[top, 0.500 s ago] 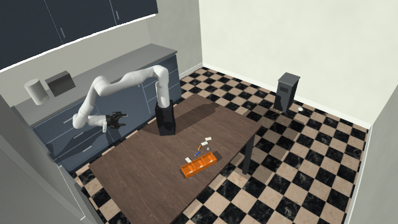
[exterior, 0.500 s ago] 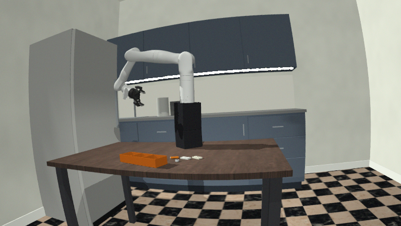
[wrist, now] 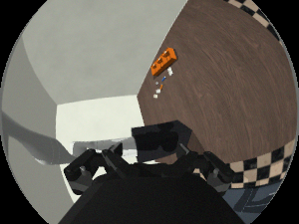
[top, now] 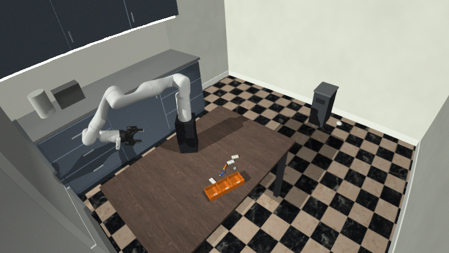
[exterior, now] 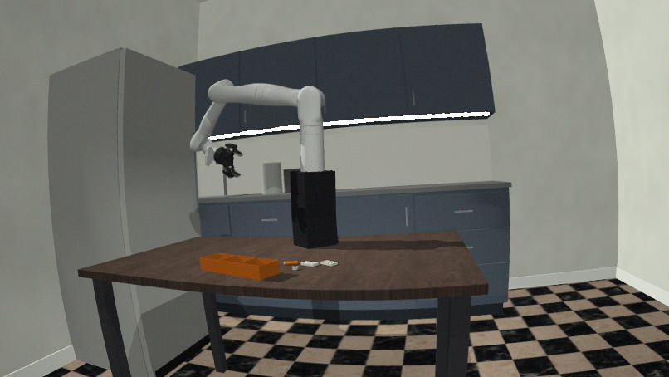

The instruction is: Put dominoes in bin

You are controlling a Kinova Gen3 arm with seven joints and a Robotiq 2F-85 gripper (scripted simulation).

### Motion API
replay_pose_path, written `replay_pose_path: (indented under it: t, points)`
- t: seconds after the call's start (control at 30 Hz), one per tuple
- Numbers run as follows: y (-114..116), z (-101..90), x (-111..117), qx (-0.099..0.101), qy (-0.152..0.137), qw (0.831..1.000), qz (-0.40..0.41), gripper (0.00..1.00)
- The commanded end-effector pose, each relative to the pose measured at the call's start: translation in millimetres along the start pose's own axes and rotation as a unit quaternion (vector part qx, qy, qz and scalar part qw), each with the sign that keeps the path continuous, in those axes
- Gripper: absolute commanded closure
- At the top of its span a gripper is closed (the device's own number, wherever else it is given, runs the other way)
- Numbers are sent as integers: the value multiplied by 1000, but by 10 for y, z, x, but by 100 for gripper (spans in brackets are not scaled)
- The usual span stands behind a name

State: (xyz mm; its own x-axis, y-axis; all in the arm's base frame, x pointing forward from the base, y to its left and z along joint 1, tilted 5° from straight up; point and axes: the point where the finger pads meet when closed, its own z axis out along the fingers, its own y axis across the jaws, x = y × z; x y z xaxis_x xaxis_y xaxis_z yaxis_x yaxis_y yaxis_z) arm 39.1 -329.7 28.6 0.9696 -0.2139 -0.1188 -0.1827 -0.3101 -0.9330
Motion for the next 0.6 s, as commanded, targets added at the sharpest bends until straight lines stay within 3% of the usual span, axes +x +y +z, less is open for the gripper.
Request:
replay_pose_path:
  t: [0.0,0.03,0.07,0.5,0.57]
  points:
    - [-5,-7,0,-1,0,1000,0,0]
    - [-5,-7,0,-1,0,1000,0,0]
    - [70,27,13,-1,0,1000,0,91]
    - [1045,470,175,-1,0,1000,0,91]
    - [1048,471,176,-1,0,1000,0,91]
